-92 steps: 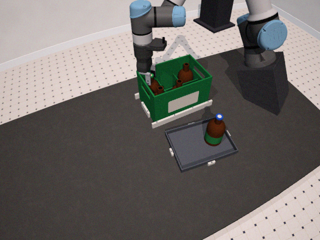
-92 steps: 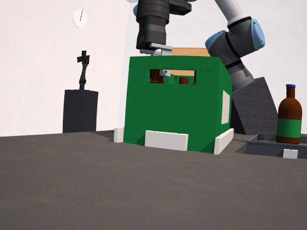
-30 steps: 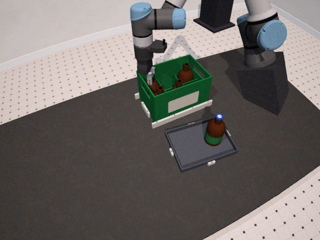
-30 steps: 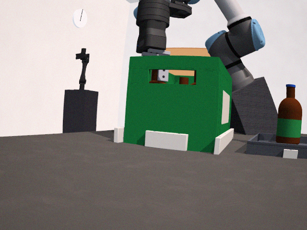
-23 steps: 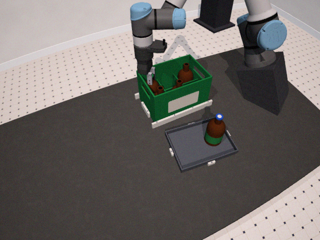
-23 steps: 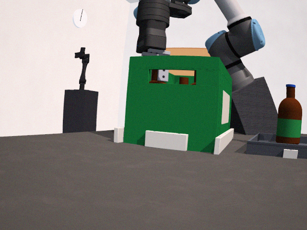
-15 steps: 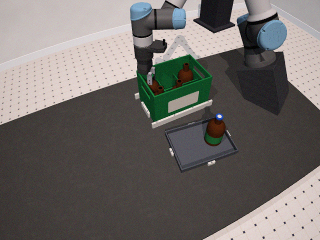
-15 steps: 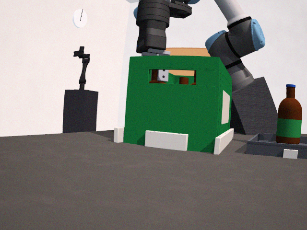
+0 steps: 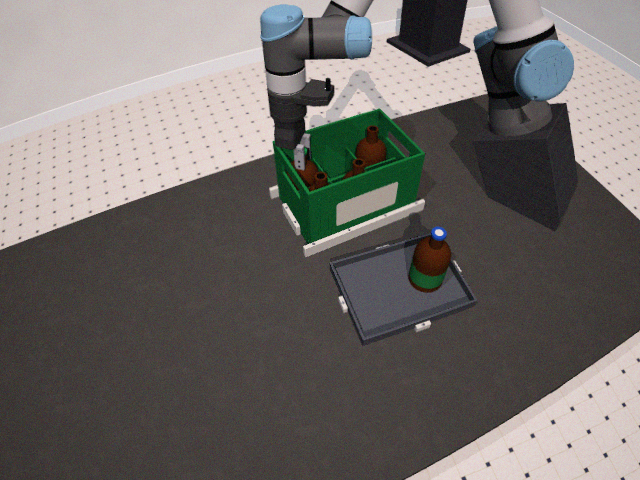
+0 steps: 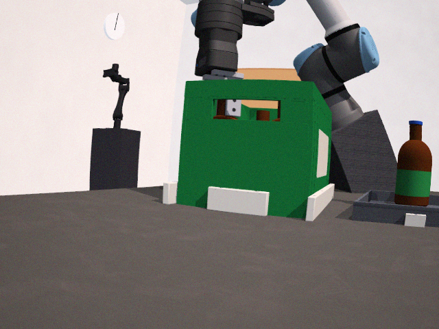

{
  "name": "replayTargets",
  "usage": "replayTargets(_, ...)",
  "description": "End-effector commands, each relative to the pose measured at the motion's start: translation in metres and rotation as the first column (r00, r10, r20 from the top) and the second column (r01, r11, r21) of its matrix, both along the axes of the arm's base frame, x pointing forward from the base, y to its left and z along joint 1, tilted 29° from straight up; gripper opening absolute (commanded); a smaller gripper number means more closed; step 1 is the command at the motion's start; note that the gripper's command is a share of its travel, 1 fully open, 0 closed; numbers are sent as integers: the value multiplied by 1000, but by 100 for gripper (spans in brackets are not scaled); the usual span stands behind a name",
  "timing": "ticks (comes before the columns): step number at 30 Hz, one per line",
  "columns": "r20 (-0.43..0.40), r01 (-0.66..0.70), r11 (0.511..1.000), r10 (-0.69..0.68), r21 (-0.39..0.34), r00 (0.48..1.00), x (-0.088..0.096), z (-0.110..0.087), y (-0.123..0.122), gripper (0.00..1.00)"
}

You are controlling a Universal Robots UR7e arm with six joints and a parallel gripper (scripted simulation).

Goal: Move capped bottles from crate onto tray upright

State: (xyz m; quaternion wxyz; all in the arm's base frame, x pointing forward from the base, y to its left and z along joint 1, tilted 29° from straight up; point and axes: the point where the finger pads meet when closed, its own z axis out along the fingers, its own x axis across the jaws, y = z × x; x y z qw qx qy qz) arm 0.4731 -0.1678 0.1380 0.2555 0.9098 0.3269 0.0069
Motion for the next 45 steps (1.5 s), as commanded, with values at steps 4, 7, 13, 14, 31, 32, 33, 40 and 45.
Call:
replayTargets(4, 1, 0, 1000, 0, 0, 1000, -4, 21, 11, 0)
replayTargets(7, 0, 0, 1000, 0, 0, 1000, -5, 30, 15, 0)
replayTargets(13, -1, 1, 1000, -1, 1, 1000, -8, 44, 23, 0)
replayTargets(14, -1, 1, 1000, -1, 1, 1000, -8, 44, 23, 0)
replayTargets(31, -1, 1, 1000, -1, 1, 1000, -15, 75, 39, 0)
replayTargets(32, 2, -1, 1000, 1, 0, 1000, -13, 65, 34, 0)
replayTargets(33, 2, -1, 1000, 1, 0, 1000, -13, 68, 35, 0)
replayTargets(40, 0, 0, 1000, 0, 1, 1000, -17, 88, 46, 0)
replayTargets(45, -1, 1, 1000, -1, 1, 1000, -20, 103, 54, 0)
